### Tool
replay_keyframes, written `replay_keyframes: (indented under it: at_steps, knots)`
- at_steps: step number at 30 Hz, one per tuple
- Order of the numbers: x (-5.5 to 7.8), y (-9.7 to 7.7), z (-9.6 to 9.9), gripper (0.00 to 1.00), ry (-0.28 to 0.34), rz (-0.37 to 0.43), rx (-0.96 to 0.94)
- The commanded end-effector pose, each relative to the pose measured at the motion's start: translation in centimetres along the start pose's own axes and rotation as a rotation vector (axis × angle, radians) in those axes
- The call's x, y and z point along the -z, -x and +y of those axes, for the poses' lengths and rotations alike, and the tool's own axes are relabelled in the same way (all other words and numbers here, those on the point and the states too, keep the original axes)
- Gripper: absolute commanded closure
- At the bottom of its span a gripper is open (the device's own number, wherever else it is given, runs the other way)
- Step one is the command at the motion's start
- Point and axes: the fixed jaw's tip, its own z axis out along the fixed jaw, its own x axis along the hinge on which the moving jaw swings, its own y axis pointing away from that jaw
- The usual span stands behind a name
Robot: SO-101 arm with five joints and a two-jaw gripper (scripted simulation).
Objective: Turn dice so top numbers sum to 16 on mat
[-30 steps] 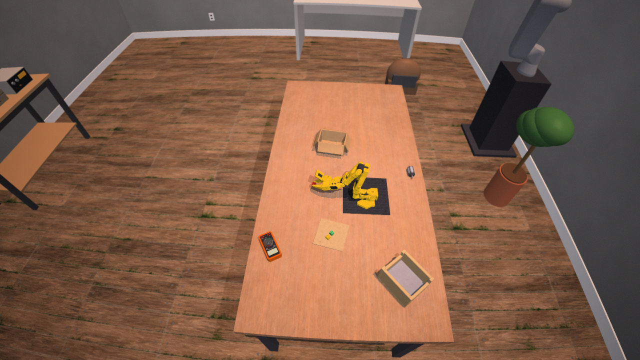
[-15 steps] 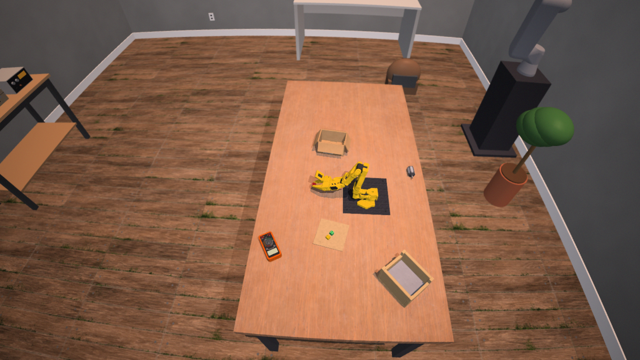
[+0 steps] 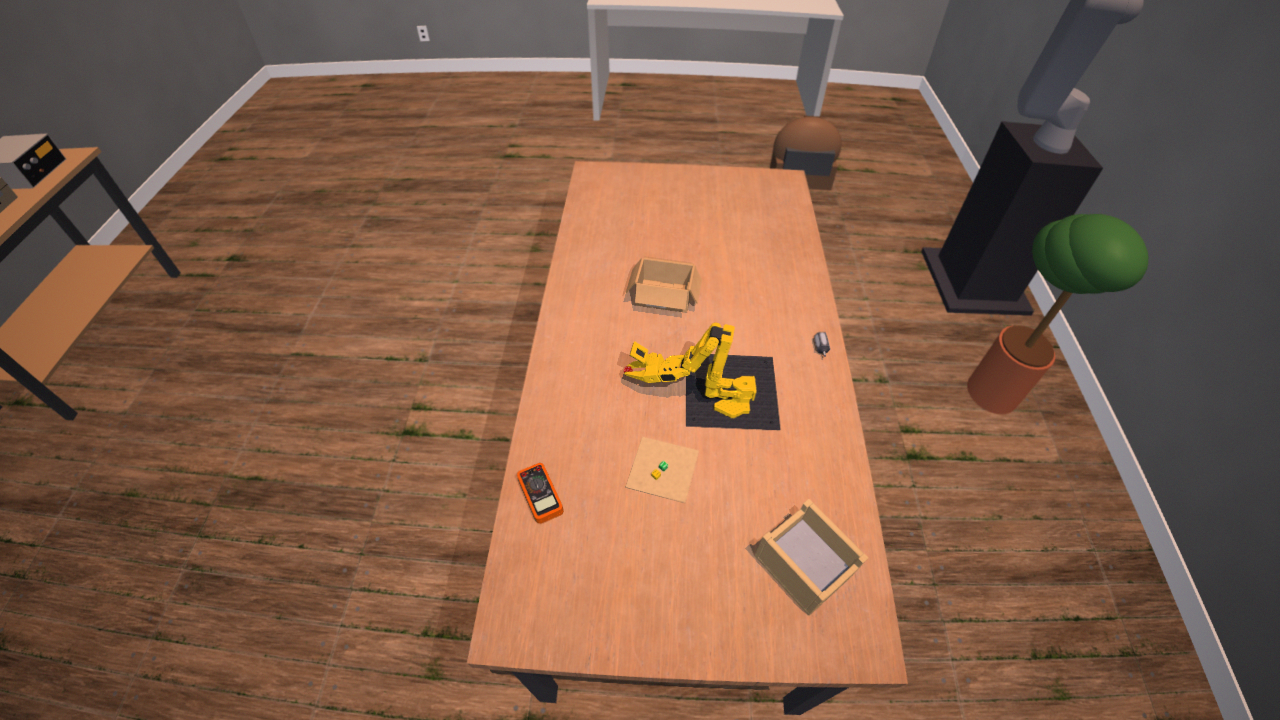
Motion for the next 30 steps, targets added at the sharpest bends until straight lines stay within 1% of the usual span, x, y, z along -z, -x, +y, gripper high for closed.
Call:
replay_keyframes:
  at_steps: [1, 30]
  knots:
    - [0.04, -0.6, -0.17, 1.0, -0.007, 0.012, -0.011]
    - [-0.27, -1.42, -0.17, 1.0, -0.007, 0.012, -0.011]
